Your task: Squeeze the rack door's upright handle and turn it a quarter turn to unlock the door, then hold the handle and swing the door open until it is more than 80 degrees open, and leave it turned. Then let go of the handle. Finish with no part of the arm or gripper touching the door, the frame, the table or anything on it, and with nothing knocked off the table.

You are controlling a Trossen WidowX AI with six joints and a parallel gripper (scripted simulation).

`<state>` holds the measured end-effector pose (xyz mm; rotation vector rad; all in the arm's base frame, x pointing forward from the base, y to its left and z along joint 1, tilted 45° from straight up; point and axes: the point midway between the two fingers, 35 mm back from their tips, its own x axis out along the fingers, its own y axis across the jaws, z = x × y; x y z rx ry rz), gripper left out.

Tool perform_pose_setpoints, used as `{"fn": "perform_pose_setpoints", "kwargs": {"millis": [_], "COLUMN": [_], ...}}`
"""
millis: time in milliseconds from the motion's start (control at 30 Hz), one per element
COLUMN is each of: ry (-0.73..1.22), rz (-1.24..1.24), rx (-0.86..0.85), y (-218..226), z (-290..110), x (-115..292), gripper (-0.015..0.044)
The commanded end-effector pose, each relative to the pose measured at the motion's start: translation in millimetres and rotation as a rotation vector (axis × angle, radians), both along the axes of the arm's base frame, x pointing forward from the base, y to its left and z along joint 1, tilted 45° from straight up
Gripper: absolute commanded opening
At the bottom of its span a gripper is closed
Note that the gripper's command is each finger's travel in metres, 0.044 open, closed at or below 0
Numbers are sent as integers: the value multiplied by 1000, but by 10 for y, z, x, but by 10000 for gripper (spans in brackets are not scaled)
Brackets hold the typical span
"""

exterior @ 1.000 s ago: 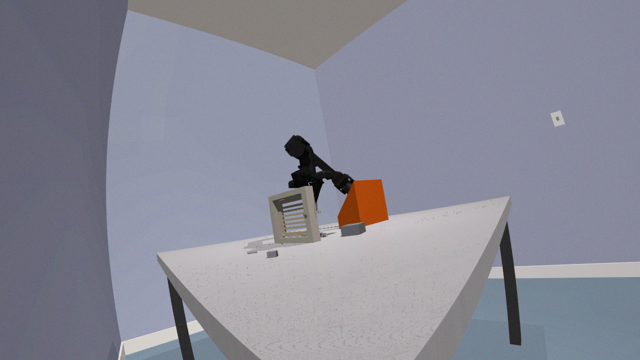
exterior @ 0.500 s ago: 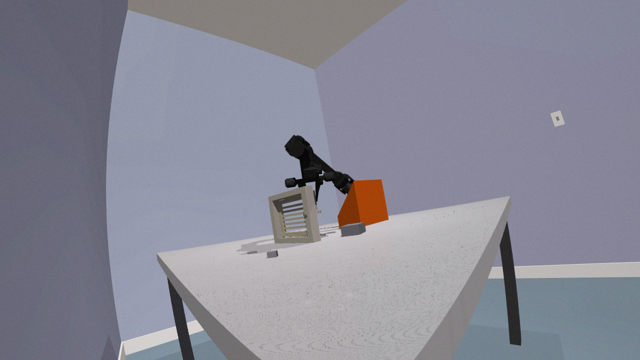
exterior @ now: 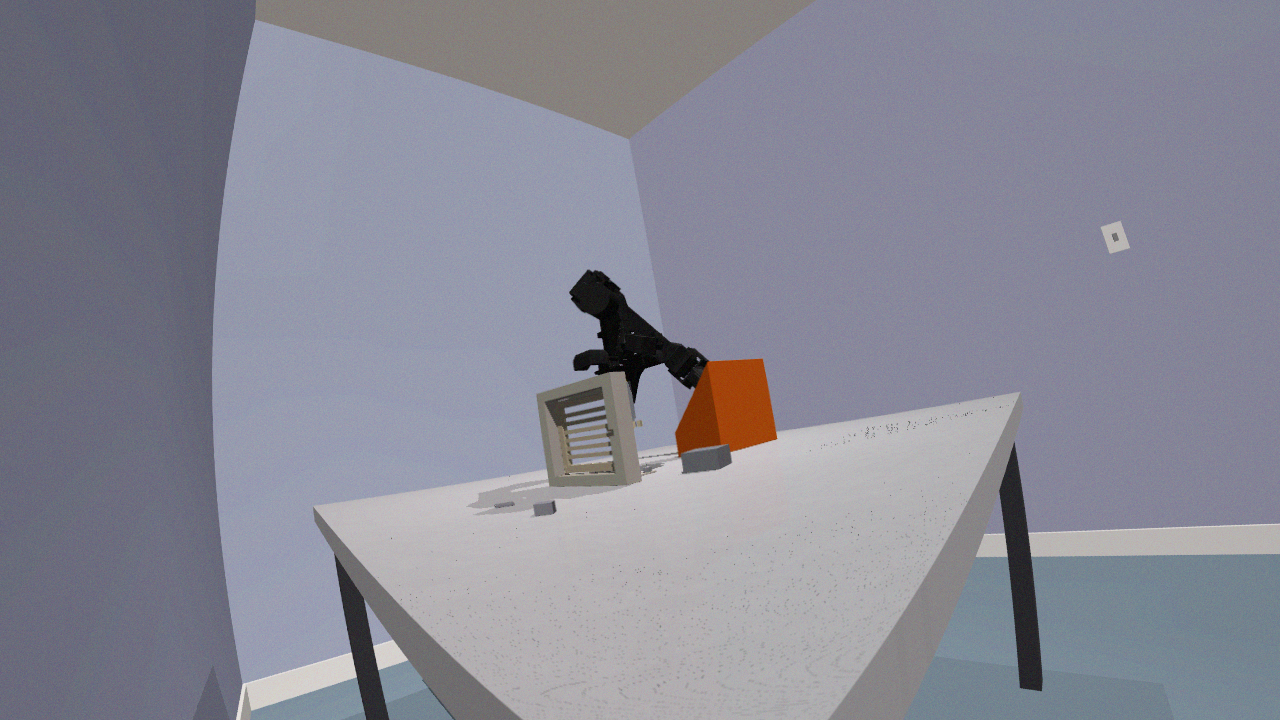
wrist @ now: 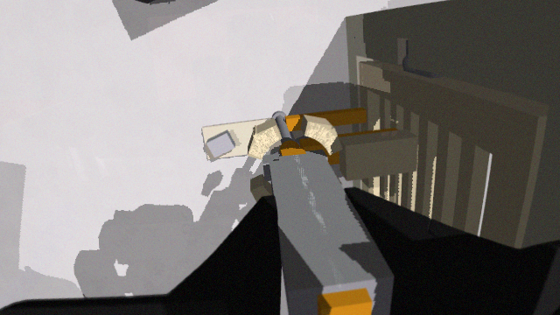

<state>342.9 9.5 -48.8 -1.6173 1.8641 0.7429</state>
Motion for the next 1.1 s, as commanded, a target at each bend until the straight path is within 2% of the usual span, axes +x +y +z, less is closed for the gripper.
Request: {"fn": "perform_pose_setpoints", "kwargs": {"millis": [0,133,467,800,900,1067], "ry": [148,260,265,265,243,79], "rz": [153,270,276,276,253,81], "rx": [19,38,39,39,35,7], "y": [-26,-26,-26,-26,-26,-26], "z": [-2,-2,-2,-2,-2,-2], "x": [-3,-3,-3,-3,-3,-3], "gripper": [9,9,9,272,281,281]}}
